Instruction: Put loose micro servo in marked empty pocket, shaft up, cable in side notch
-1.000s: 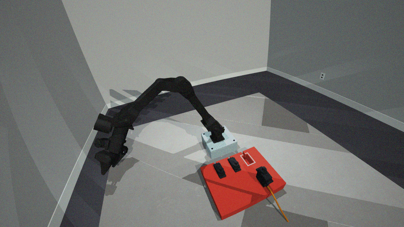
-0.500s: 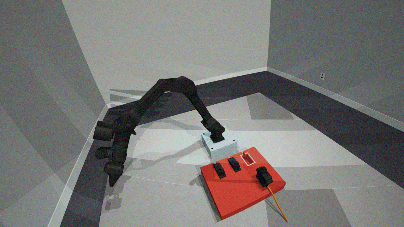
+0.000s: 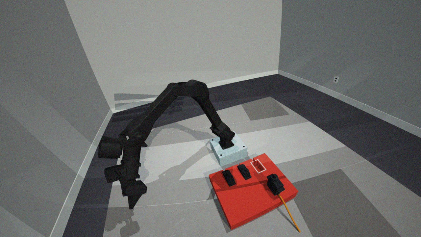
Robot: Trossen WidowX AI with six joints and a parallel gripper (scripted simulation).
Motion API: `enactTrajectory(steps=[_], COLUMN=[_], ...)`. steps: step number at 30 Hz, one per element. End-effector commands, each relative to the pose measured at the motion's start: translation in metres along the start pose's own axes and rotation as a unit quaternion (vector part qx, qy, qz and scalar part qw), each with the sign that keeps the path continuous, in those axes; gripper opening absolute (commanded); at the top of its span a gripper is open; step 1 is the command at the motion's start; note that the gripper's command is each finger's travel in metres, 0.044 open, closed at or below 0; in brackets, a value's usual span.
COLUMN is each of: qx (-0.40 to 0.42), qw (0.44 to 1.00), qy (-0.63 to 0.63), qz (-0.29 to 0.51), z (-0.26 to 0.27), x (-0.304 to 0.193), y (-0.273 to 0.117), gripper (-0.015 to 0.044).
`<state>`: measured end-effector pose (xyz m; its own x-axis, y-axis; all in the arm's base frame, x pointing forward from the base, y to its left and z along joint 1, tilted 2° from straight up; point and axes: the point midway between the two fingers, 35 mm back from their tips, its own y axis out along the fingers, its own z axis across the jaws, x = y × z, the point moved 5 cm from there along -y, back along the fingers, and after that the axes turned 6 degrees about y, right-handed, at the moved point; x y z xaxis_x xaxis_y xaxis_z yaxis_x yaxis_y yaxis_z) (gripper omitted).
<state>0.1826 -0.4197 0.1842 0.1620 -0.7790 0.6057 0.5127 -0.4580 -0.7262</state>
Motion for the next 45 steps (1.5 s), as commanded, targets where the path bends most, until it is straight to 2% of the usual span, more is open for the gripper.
enactTrajectory(steps=[1, 15, 23, 33, 45], qx=[0.004, 0.034, 0.057, 0.090, 0.135], qw=[0.999, 0.970, 0.934, 0.867, 0.756], qy=[-0.048, -0.232, -0.342, -0.479, -0.629], qz=[0.014, 0.059, 0.082, 0.106, 0.125], z=[0.017, 0.076, 0.109, 0.148, 0.191], x=[-0.007, -0.034, -0.053, -0.081, -0.116], y=[0.004, 0.013, 0.016, 0.015, 0.010], gripper=[0.0440, 0.0440, 0.0440, 0.0440, 0.0440])
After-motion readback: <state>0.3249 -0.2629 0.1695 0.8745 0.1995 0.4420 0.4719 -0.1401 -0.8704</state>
